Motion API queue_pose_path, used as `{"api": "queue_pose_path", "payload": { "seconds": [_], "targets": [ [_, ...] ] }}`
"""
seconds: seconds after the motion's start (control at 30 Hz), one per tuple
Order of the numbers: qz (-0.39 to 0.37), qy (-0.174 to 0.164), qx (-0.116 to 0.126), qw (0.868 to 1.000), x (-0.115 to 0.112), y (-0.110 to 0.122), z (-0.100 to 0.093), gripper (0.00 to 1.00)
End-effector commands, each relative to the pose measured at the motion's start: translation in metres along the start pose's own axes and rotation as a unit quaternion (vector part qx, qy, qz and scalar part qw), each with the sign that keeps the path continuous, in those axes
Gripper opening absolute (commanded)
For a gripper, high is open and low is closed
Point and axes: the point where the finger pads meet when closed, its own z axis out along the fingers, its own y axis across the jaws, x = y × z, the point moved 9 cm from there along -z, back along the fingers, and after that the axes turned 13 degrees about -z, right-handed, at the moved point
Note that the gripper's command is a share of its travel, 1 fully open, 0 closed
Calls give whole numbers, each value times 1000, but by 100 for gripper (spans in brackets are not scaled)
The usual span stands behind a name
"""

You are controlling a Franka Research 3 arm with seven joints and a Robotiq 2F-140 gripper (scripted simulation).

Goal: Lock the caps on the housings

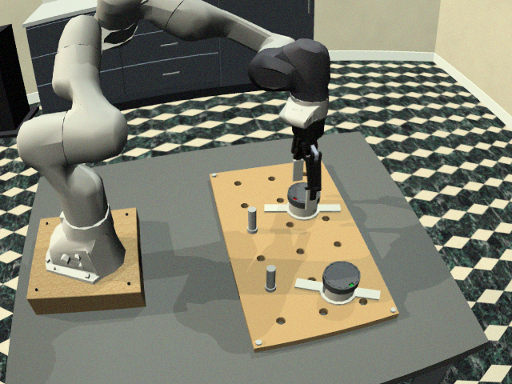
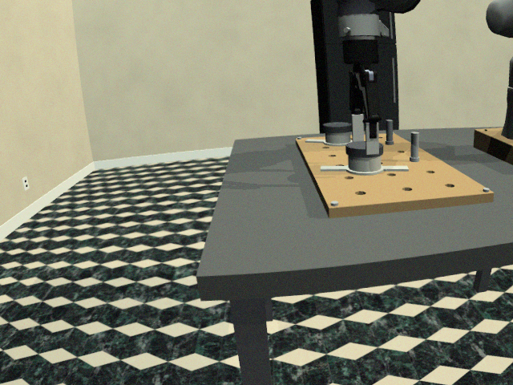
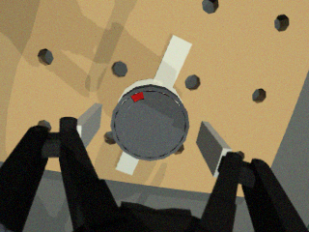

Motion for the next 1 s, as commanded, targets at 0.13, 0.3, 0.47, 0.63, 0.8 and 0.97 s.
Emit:
{"api": "queue_pose_path", "payload": {
  "seconds": [0.13, 0.3, 0.47, 0.63, 0.8, 0.97],
  "targets": [
    [0, -2, 0, 1000, 0, -1, 0, 78],
    [0, -2, 0, 1000, 0, -1, 0, 78],
    [0, -2, 0, 1000, 0, -1, 0, 78],
    [0, -2, 0, 1000, 0, -1, 0, 78],
    [0, -2, 0, 1000, 0, -1, 0, 78],
    [0, -2, 0, 1000, 0, -1, 0, 10]
  ]
}}
